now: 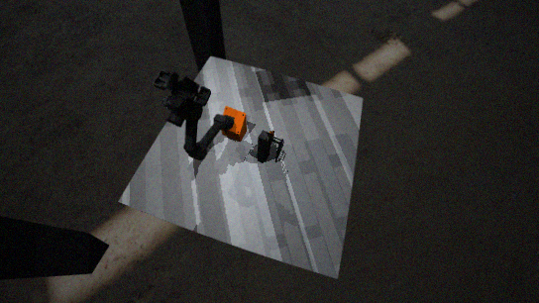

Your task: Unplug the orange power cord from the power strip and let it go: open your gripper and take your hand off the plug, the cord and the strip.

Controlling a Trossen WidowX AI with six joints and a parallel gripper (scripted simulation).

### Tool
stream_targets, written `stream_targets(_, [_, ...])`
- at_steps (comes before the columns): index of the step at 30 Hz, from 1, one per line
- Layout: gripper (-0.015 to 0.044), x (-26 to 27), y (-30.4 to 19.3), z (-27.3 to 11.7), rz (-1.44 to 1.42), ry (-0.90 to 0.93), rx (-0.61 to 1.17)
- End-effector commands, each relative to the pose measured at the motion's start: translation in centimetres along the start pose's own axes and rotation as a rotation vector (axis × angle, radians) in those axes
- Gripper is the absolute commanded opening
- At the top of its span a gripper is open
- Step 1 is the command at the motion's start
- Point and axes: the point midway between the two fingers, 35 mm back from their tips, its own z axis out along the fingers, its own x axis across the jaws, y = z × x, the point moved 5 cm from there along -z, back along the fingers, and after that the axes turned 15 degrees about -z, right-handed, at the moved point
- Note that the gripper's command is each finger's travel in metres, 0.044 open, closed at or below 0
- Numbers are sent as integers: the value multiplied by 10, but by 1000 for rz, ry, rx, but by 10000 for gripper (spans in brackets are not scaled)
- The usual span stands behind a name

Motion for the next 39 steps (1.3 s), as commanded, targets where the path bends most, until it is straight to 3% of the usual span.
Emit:
stream_targets(1, [160,-8,-44,8,-145,-26,150])
stream_targets(10, [160,-44,-147,6,-453,-72,520])
stream_targets(18, [160,-100,-237,-24,-741,-94,910])
stream_targets(30, [160,-202,-330,-120,-1023,-64,1582])
stream_targets(39, [160,-275,-354,-223,-1045,24,2186])
